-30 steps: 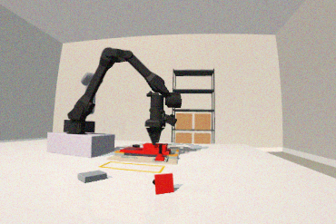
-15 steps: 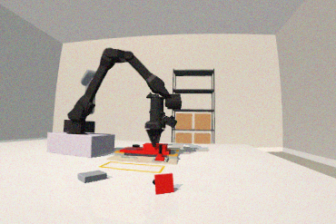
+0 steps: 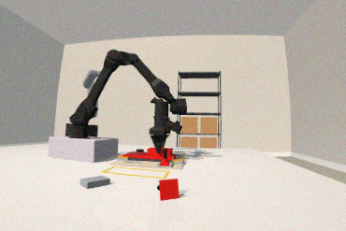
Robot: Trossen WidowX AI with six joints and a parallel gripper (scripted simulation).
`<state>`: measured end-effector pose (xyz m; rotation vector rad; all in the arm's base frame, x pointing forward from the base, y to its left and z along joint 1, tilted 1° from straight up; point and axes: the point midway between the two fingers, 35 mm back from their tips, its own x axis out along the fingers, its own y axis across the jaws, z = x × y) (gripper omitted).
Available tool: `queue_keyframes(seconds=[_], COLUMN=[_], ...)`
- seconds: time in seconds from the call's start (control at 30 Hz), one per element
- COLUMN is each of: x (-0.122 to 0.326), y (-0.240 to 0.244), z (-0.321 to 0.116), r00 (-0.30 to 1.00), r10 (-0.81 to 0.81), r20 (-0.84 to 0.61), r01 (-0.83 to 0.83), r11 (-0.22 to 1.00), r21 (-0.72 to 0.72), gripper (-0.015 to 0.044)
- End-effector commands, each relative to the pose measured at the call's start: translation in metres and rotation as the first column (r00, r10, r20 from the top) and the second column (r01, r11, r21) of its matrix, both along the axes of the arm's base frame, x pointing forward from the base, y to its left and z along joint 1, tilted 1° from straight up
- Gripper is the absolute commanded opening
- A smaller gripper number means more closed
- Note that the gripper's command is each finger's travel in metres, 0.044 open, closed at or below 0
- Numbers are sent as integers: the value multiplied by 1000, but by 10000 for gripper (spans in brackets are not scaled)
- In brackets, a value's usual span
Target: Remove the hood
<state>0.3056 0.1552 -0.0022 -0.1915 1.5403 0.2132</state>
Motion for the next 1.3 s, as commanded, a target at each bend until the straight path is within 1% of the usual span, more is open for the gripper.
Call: queue_keyframes(seconds=[0.0, 0.1, 0.4, 0.73, 0.77, 1.27], x=[0, 0, 0, 0, 0, 0], y=[0, 0, 0, 0, 0, 0], z=[0, 0, 0, 5, 6, 15], r00=[1000, 1000, 1000, 1000, 1000, 1000], r10=[0, 0, 0, 0, 0, 0], r20=[0, 0, 0, 0, 0, 0], r01=[0, 0, 0, 0, 0, 0], r11=[1000, 1000, 1000, 1000, 1000, 1000], r21=[0, 0, 0, 0, 0, 1], gripper=[414, 335, 275, 12, 0, 0])
